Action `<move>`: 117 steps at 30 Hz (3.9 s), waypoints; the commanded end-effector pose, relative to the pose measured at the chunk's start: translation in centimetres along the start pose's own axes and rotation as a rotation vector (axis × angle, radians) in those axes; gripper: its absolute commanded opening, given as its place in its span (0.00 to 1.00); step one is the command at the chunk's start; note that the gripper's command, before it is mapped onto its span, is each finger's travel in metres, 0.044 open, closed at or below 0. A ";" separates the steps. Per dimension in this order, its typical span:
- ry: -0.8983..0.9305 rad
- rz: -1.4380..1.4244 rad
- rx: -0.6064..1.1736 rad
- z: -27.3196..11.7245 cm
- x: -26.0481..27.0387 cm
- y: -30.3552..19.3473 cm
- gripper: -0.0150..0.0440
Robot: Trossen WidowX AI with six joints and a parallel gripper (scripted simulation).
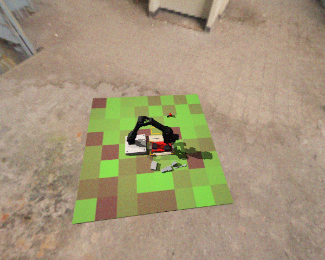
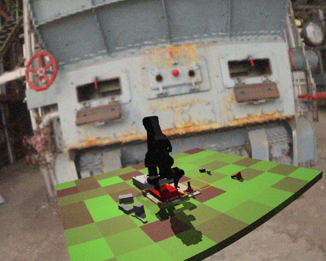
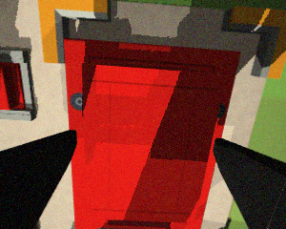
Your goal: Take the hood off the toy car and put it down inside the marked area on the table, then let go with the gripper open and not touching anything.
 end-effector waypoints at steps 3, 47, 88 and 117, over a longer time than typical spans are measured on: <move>0.000 0.000 0.000 0.0 0.0 0.0 0.82; -0.001 0.000 0.000 -2.1 0.0 0.1 0.25; 0.002 0.005 0.004 -6.9 7.7 0.5 0.25; 0.015 0.000 0.002 -7.3 20.7 -2.8 0.25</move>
Point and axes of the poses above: the point midway between the two fingers, 35 mm back from their tips, its own z axis out along the fingers, its own x axis across the jaws, y = z × x, the point moved 10 cm from there along -z, back along the fingers, and after that the axes turned 3 degrees about -z, right-handed, at the moved point
